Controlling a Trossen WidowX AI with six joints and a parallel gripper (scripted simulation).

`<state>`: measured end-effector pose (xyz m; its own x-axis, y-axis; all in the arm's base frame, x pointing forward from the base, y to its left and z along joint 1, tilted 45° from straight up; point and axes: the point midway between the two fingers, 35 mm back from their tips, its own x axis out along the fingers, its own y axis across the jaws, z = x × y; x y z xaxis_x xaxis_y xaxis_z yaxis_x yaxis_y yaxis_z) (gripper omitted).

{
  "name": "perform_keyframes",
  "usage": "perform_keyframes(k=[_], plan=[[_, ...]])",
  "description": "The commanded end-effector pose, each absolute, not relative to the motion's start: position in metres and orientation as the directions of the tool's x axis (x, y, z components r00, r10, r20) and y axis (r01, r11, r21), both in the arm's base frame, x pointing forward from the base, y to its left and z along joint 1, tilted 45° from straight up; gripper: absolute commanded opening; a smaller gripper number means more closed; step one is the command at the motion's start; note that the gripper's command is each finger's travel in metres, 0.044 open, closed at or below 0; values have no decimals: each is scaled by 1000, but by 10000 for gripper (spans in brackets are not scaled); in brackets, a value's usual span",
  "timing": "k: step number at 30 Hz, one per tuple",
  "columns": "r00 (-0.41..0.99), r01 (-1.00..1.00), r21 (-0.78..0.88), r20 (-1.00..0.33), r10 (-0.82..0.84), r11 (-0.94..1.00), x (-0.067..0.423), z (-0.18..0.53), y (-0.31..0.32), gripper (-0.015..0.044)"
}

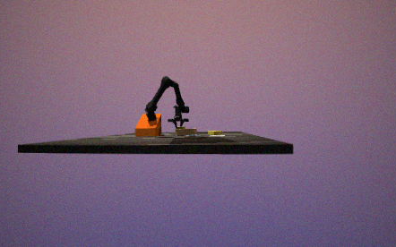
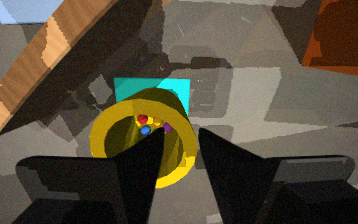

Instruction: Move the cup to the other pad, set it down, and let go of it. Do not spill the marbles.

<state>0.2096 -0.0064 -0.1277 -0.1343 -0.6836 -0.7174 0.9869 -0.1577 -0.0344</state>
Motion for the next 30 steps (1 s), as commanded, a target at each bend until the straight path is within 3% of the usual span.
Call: perform_keyframes(k=[1,27,30], plan=[[-131,987,-29,-722,-679,-159,212,-124,-1,147],[-129,988,-31,-720,-682,-154,215,-94,24,147],[-130,988,-36,-716,-686,-150,214,-96,22,225]])
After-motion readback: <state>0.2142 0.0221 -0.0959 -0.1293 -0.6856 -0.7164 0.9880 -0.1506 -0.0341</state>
